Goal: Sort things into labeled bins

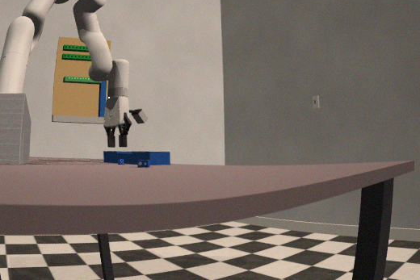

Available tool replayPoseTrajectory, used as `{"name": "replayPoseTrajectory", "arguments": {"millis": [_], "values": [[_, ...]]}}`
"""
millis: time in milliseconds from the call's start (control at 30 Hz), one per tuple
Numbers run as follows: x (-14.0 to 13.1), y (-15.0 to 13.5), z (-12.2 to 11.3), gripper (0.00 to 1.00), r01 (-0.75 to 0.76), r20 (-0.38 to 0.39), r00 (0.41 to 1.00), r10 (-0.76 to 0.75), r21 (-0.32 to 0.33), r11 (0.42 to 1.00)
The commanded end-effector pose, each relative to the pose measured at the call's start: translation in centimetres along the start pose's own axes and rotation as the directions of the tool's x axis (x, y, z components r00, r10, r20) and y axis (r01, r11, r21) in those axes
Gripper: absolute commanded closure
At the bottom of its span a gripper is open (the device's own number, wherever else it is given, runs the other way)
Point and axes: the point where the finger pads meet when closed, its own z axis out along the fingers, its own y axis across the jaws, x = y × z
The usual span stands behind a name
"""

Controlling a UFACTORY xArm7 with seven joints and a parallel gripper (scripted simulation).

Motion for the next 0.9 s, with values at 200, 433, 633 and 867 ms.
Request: {"name": "replayPoseTrajectory", "arguments": {"millis": [200, 433, 633, 867], "values": [[0.2, 0.0, -0.6, 0.29, 0.000, -0.004, 1.000, 0.000, -0.001, 1.000], [0.1, 0.0, -1.1, 0.29, 0.000, -0.004, 1.000, 0.000, -0.001, 1.000], [-1.7, 2.8, -1.5, 0.70, -0.190, -0.004, 0.982, 0.190, 0.000, 0.982], [-4.9, 7.7, -2.1, 0.70, -0.267, -0.004, 0.964, 0.267, 0.000, 0.964]]}}
